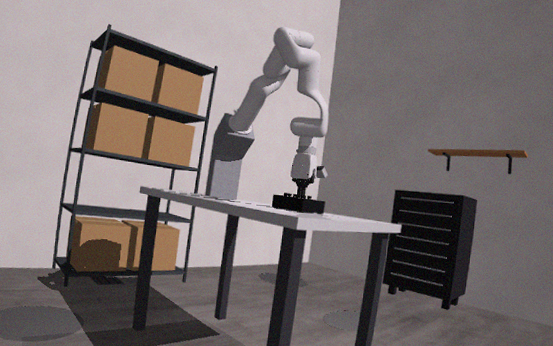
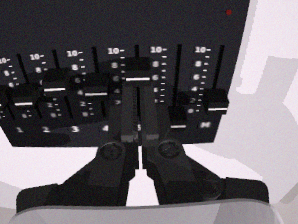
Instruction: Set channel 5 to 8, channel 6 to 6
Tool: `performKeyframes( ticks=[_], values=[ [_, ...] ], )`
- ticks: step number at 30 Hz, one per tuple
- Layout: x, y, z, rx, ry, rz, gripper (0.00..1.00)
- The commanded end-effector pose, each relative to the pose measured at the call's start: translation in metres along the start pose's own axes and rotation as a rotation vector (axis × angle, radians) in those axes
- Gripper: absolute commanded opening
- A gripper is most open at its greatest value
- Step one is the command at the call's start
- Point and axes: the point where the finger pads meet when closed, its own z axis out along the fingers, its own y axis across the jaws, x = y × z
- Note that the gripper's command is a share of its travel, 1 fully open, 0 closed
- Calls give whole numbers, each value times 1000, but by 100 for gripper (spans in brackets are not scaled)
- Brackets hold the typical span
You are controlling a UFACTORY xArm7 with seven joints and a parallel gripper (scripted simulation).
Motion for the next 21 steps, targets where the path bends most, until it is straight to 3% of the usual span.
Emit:
performKeyframes(
  ticks=[1,21],
  values=[
    [1,1,0,-1,1,0,0],
    [-3,1,0,-1,1,0,0]
  ],
)
